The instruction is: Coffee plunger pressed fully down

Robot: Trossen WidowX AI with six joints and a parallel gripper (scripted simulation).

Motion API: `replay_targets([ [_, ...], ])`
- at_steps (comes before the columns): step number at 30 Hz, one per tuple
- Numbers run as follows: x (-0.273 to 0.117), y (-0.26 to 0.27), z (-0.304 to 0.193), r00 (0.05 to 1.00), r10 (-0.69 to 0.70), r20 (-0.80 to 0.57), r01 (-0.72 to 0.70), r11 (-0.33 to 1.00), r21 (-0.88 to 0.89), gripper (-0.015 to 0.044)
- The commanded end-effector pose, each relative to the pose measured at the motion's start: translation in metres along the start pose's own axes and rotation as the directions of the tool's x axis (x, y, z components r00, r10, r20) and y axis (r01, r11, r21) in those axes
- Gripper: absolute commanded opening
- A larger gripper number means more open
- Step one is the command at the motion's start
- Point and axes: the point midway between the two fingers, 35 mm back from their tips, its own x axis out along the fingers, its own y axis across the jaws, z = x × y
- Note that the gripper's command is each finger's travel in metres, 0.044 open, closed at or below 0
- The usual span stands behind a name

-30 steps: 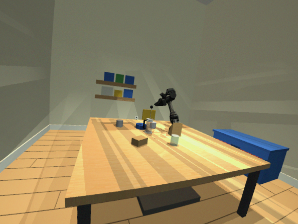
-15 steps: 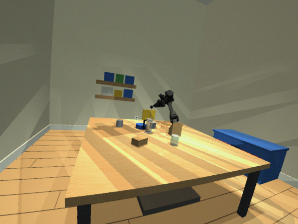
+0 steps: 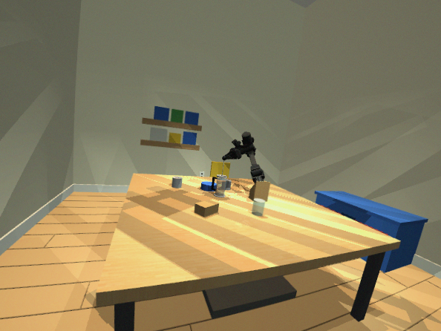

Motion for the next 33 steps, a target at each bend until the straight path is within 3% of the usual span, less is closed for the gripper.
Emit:
replay_targets([
  [1, 0.0037, -0.0037, 0.0015, 1.000, -0.010, 0.007, 0.010, 1.000, 0.000, 0.0440],
  [3, 0.0045, -0.0042, 0.0018, 1.000, -0.011, 0.008, 0.011, 1.000, 0.000, 0.0440],
  [15, 0.0045, -0.0042, 0.0018, 1.000, -0.011, 0.008, 0.011, 1.000, 0.000, 0.0125],
  [33, 0.0105, -0.0011, -0.0060, 1.000, -0.008, -0.002, 0.008, 1.000, 0.001, 0.0123],
])
